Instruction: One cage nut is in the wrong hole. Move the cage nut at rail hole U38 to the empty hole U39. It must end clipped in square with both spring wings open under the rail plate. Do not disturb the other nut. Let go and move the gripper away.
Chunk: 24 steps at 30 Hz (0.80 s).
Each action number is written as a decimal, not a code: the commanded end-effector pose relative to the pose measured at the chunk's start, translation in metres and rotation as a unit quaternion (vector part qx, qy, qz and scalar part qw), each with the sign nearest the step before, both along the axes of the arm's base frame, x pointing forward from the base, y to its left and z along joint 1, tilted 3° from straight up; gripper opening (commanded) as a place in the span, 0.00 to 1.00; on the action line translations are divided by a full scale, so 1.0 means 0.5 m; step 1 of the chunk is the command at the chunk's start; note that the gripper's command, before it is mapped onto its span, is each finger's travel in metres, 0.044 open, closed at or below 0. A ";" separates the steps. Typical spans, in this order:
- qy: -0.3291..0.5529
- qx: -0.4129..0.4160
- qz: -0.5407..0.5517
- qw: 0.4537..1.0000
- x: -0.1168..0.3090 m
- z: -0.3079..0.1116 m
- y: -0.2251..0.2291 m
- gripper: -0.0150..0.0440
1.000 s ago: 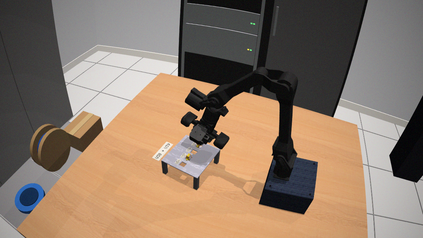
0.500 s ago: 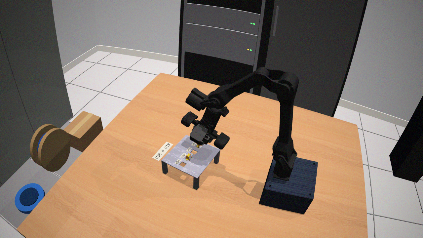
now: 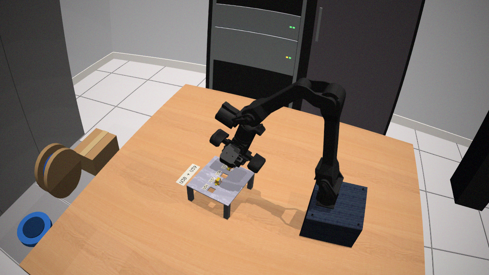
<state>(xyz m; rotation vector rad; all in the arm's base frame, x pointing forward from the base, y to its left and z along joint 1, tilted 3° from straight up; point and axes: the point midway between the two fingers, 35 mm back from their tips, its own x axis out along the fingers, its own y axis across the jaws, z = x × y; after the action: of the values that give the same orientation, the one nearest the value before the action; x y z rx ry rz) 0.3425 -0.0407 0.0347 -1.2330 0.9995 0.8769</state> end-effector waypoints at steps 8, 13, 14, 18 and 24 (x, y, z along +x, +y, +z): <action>-0.010 -0.002 -0.003 1.000 -0.001 0.002 -0.001 0.31; -0.013 -0.002 -0.003 1.000 -0.001 0.002 -0.001 0.31; -0.013 -0.002 -0.003 1.000 -0.001 0.002 -0.001 0.31; -0.015 -0.003 -0.003 1.000 -0.002 0.001 -0.001 0.31; -0.021 -0.004 -0.003 1.000 -0.003 0.001 0.000 0.31</action>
<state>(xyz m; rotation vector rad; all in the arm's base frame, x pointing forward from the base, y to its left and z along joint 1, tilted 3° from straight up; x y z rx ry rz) 0.3415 -0.0406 0.0338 -1.2452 0.9782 0.8533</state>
